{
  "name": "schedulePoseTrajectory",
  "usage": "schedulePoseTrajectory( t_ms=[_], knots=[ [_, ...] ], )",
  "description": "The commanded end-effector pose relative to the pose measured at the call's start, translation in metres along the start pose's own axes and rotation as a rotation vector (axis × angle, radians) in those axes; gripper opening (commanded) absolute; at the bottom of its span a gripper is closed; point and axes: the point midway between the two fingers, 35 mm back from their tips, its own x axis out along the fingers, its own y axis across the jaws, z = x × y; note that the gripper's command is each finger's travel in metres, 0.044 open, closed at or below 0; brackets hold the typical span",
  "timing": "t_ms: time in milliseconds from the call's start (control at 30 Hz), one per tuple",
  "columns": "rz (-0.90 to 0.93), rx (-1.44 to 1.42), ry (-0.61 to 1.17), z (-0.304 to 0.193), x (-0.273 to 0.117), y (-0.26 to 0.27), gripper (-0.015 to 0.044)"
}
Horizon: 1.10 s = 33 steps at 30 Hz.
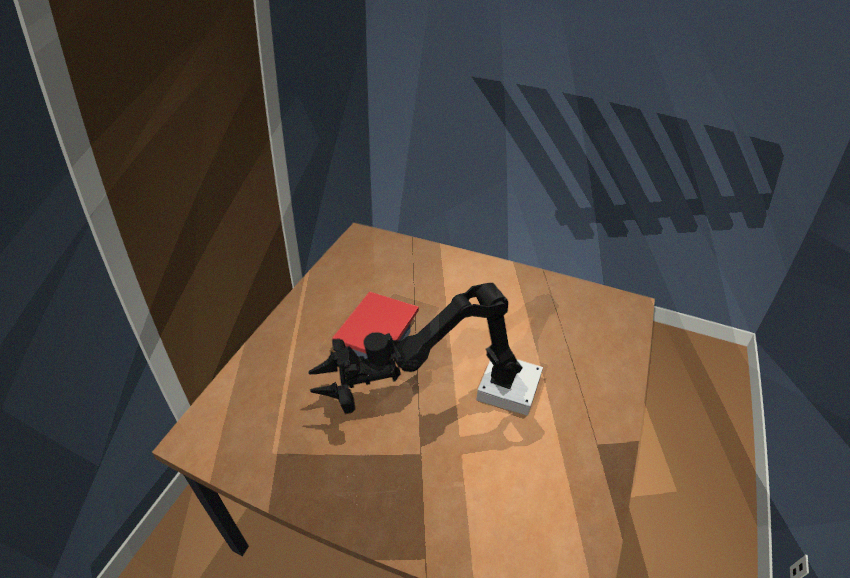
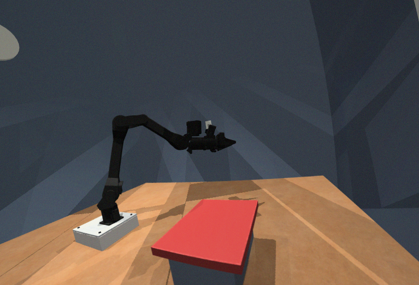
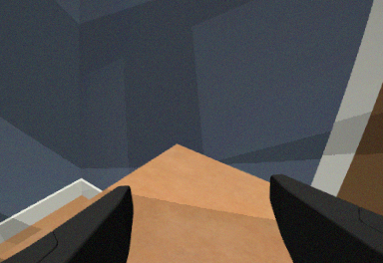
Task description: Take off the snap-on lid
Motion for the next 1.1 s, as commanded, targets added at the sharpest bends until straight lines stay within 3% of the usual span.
schedulePoseTrajectory(
  t_ms=[0, 233, 467, 533, 800, 1067],
  knots=[
    [-0.072, 0.222, 0.085, -0.012, -0.021, -0.06, 0.0235],
    [-0.226, 0.577, 0.178, -0.034, -0.067, -0.141, 0.0235],
    [-0.478, 1.08, 0.225, -0.072, -0.15, -0.215, 0.0235],
    [-0.509, 1.137, 0.224, -0.077, -0.16, -0.221, 0.0235],
    [-0.857, 1.755, 0.125, -0.129, -0.268, -0.25, 0.0235],
    [-0.926, 1.874, 0.086, -0.139, -0.287, -0.249, 0.0235]
  ],
)
